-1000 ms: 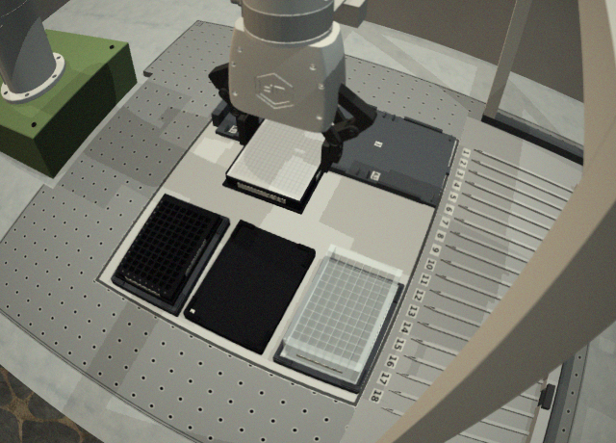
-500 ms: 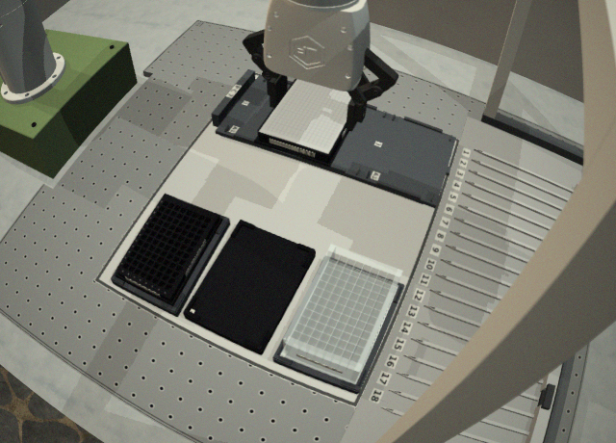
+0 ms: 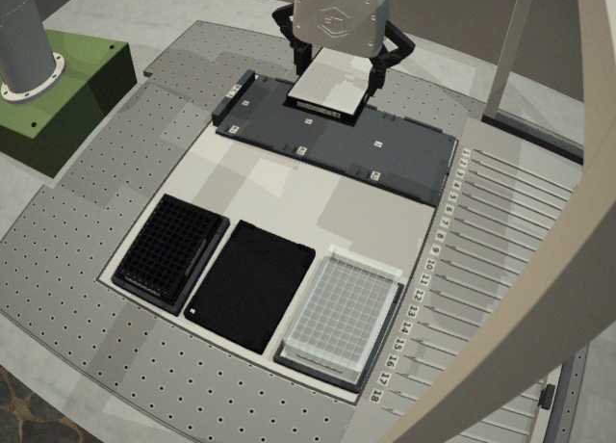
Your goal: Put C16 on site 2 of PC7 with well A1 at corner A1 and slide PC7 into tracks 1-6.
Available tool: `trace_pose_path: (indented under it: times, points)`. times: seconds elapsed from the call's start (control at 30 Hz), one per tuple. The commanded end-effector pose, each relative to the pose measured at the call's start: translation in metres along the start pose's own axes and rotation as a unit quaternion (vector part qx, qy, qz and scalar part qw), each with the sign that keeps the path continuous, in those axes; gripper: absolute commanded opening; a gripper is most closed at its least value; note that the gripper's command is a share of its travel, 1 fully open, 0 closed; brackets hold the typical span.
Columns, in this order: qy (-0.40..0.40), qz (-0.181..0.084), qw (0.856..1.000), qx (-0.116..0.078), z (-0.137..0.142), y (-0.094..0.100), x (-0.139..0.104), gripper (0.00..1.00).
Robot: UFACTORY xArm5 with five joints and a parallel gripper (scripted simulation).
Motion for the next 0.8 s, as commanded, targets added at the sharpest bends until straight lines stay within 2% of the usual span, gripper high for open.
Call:
trace_pose_path:
  times: [0.0, 0.07, 0.77]
  points:
    - [0.000, 0.000, 1.000, -0.002, -0.0008, 0.0017, 0.0195, 0.00]
    - [0.000, 0.000, 1.000, -0.002, -0.0019, 0.0018, 0.0285, 0.00]
    - [0.000, 0.000, 1.000, -0.002, -0.0019, 0.0018, 0.0285, 0.00]
Point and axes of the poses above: the point where the finger pads meet when closed, its own y axis back along the fingers, its own z axis across the jaws, x = y × z, the point moved 5 cm from there along y, back along the fingers, and after that the axes turned 9 degrees about -y, right-handed, at the moved point
